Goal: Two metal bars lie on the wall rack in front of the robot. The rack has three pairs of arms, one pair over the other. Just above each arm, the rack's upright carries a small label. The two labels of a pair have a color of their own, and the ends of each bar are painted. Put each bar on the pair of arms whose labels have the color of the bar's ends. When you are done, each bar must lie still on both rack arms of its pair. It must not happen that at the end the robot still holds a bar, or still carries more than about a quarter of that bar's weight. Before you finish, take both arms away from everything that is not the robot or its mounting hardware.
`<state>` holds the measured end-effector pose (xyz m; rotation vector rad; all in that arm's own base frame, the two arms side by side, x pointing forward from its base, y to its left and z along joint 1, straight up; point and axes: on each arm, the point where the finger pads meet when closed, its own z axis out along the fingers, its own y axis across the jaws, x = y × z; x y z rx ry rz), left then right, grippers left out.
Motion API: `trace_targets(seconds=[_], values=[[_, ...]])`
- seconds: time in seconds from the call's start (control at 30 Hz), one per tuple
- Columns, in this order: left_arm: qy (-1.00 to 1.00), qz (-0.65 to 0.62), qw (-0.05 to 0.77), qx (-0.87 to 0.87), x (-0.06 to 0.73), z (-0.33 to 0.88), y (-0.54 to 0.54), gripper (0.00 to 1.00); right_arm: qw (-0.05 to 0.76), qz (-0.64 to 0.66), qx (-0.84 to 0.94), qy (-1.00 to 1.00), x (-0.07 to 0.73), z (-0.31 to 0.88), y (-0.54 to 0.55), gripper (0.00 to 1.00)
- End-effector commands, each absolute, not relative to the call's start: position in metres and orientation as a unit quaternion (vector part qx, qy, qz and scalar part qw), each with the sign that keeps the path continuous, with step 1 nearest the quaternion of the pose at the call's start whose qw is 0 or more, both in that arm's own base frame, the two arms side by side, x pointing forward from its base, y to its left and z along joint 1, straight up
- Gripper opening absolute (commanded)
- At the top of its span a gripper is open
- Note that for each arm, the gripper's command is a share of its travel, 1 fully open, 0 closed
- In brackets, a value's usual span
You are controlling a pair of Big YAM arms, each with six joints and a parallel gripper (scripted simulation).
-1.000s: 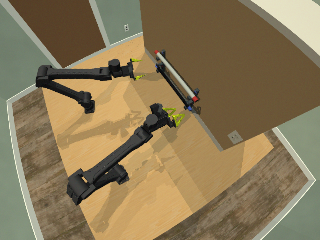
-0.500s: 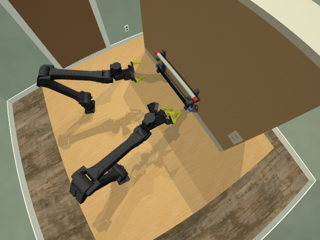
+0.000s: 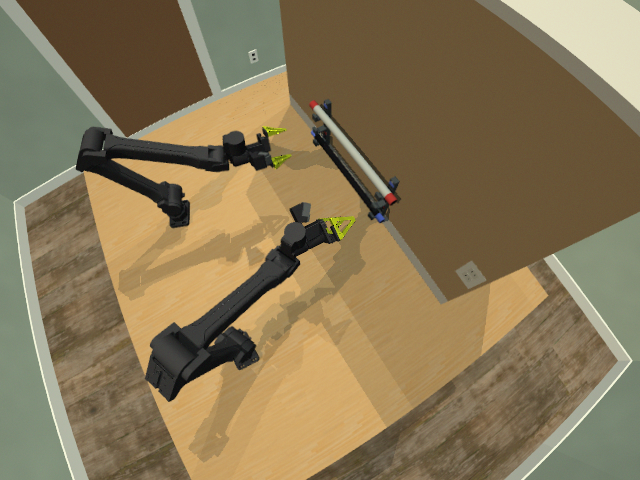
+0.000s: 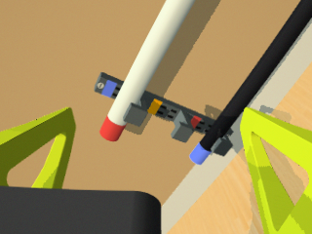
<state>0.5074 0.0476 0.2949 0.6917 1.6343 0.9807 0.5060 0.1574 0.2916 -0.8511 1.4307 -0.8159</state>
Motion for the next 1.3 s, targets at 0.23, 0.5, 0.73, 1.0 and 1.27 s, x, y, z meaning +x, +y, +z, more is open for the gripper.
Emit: trace_targets(seconds=[0.23,0.5,0.73,1.0,1.27], values=[[0.656,0.467,0.502,0.315,0.513,0.285,0.061,1.00,0.590,-0.391,-0.403,0.580,0.508,0.285,0.182,1.00],[0.639,0.502,0.475,0.339,0.512,0.267,0.067,1.00,0.569,-0.421,-0.434,0.558,0.507,0.267,0.198,1.00],[0.623,0.531,0.449,0.358,0.512,0.251,0.072,1.00,0.550,-0.445,-0.459,0.537,0.506,0.251,0.212,1.00],[0.609,0.553,0.428,0.374,0.511,0.238,0.076,1.00,0.533,-0.465,-0.479,0.520,0.505,0.238,0.224,1.00],[0.589,0.583,0.399,0.393,0.511,0.220,0.081,1.00,0.510,-0.489,-0.504,0.496,0.504,0.220,0.241,1.00]])
